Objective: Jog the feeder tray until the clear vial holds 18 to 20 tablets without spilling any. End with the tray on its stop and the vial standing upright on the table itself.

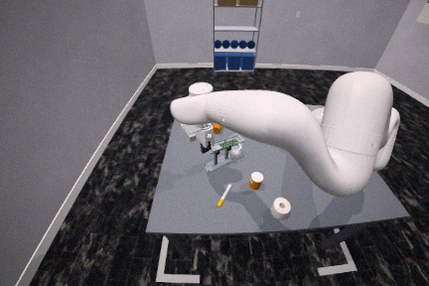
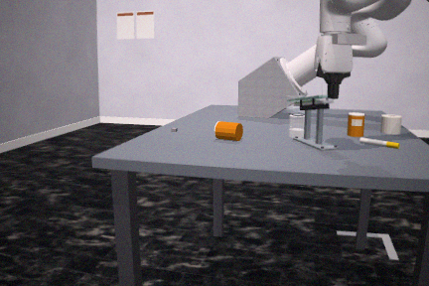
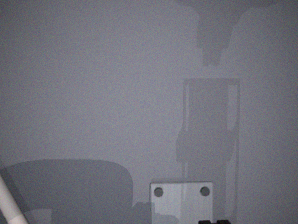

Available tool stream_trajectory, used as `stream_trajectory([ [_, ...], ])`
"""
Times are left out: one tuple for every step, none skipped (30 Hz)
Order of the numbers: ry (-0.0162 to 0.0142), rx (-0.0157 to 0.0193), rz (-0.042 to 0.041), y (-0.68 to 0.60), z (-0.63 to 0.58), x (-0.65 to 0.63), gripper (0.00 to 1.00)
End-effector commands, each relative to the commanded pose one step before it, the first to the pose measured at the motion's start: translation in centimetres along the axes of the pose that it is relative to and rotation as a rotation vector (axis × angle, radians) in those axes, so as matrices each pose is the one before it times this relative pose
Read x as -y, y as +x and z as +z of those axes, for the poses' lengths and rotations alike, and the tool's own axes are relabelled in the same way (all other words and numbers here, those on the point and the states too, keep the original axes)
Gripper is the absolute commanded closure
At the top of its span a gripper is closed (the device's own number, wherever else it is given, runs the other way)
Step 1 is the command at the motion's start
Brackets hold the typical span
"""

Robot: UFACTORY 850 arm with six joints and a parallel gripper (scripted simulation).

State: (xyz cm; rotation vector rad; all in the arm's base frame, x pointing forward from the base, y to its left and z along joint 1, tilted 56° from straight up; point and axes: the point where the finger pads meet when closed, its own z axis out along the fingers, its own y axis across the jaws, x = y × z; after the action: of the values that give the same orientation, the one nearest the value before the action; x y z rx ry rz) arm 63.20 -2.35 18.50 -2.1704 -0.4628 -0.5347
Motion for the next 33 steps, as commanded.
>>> stream_trajectory([
  [-0.00079, -0.00009, 0.00014, -0.204, -0.028, -0.031, 1.00],
  [0.00000, 0.00000, 0.00000, -0.001, 0.000, 0.000, 1.00],
  [0.00000, 0.00000, 0.00000, 0.000, 0.000, 0.000, 1.00],
  [0.00000, 0.00000, 0.00000, 0.000, 0.000, 0.000, 1.00],
  [0.00000, 0.00000, 0.00000, 0.105, -0.018, 0.000, 1.00],
  [0.00000, 0.00000, 0.00000, 0.513, -0.086, 0.001, 1.00],
  [0.00000, 0.00000, 0.00000, 0.837, -0.140, 0.000, 1.00],
  [0.00000, 0.00000, 0.00000, 0.820, -0.137, 0.000, 1.00],
  [0.00000, -0.00001, 0.00000, 0.484, -0.081, -0.001, 1.00],
  [0.00000, 0.00000, 0.00000, 0.098, -0.016, 0.000, 1.00],
  [0.00000, 0.00000, 0.00000, 0.000, 0.000, 0.000, 1.00],
  [0.00000, 0.00000, 0.00000, 0.000, 0.000, 0.000, 1.00],
  [0.00000, 0.00000, 0.00000, 0.000, 0.000, 0.000, 1.00],
  [0.00000, 0.00000, 0.00000, 0.000, 0.000, 0.000, 1.00],
  [0.00000, 0.00000, 0.00000, 0.000, 0.000, 0.000, 1.00],
  [0.00000, 0.00000, 0.00000, 0.000, 0.000, 0.000, 1.00],
  [0.00000, 0.00000, 0.00000, 0.000, 0.000, 0.000, 1.00],
  [0.00000, 0.00000, 0.00000, 0.000, 0.000, 0.000, 1.00],
  [0.00000, 0.00000, 0.00000, 0.000, 0.000, 0.000, 1.00],
  [0.00000, 0.00000, 0.00000, 0.000, 0.000, 0.000, 1.00],
  [0.00000, 0.00000, 0.00000, 0.000, 0.000, 0.000, 1.00],
  [0.00000, 0.00000, 0.00000, 0.000, 0.000, 0.000, 1.00],
  [0.00000, 0.00000, 0.00000, 0.000, 0.000, 0.000, 1.00],
  [0.00000, 0.00000, 0.00000, 0.000, 0.000, 0.000, 1.00],
  [0.00000, 0.00000, 0.00000, 0.000, 0.000, 0.000, 1.00],
  [0.00000, 0.00000, 0.00000, 0.000, 0.000, 0.000, 1.00],
  [0.00000, 0.00000, 0.00000, 0.000, 0.000, 0.000, 1.00],
  [0.00000, 0.00000, 0.00000, 0.000, 0.000, 0.000, 1.00],
  [0.00000, 0.00000, 0.00000, 0.000, 0.000, 0.000, 1.00],
  [0.00000, 0.00000, 0.00000, 0.000, 0.000, 0.000, 1.00],
  [0.00000, 0.00000, 0.00000, 0.000, 0.000, 0.000, 1.00],
  [0.00000, 0.00000, 0.00000, 0.000, 0.000, 0.000, 1.00],
  [0.00000, 0.00000, 0.00000, 0.000, 0.000, 0.000, 1.00],
])
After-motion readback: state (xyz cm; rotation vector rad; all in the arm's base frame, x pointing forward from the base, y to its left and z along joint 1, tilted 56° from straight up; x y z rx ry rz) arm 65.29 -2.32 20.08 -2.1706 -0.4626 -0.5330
